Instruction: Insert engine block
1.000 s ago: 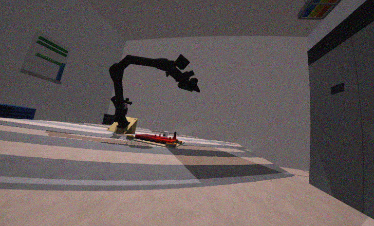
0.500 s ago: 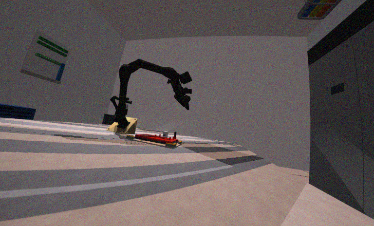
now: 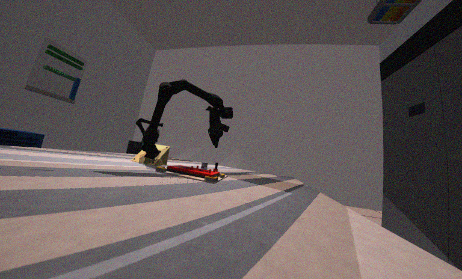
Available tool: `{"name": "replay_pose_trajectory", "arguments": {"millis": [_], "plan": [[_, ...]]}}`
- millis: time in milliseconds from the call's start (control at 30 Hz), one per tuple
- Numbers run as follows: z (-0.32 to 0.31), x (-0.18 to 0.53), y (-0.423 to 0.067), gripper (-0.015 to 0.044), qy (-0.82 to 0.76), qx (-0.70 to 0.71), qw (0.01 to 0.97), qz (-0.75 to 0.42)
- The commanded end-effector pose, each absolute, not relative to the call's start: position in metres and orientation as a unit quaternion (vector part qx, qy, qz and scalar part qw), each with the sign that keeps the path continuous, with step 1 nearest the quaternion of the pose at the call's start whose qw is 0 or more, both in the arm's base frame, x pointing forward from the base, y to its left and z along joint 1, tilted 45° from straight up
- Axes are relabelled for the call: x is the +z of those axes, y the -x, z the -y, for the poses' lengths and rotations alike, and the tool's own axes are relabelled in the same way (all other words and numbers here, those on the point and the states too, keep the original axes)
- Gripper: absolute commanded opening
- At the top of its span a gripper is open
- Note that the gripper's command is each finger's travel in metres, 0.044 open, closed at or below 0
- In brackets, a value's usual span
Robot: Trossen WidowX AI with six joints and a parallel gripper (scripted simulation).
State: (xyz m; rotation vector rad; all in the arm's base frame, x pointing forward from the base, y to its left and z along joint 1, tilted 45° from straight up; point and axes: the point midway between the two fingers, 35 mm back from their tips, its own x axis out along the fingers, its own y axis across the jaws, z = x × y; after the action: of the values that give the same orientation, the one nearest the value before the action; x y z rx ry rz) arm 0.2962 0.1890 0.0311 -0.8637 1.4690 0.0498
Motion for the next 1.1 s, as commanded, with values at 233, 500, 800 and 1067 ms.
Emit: {"name": "replay_pose_trajectory", "arguments": {"millis": [233, 500, 800, 1067], "plan": [[-0.156, 0.019, -0.264, 0.0440, 0.442, -0.080, 0.590, -0.671], [-0.132, -0.006, -0.268, 0.0440, 0.443, -0.081, 0.590, -0.671], [-0.123, -0.018, -0.269, 0.0440, 0.443, -0.081, 0.590, -0.670], [-0.115, -0.027, -0.271, 0.0440, 0.443, -0.081, 0.590, -0.670]]}}
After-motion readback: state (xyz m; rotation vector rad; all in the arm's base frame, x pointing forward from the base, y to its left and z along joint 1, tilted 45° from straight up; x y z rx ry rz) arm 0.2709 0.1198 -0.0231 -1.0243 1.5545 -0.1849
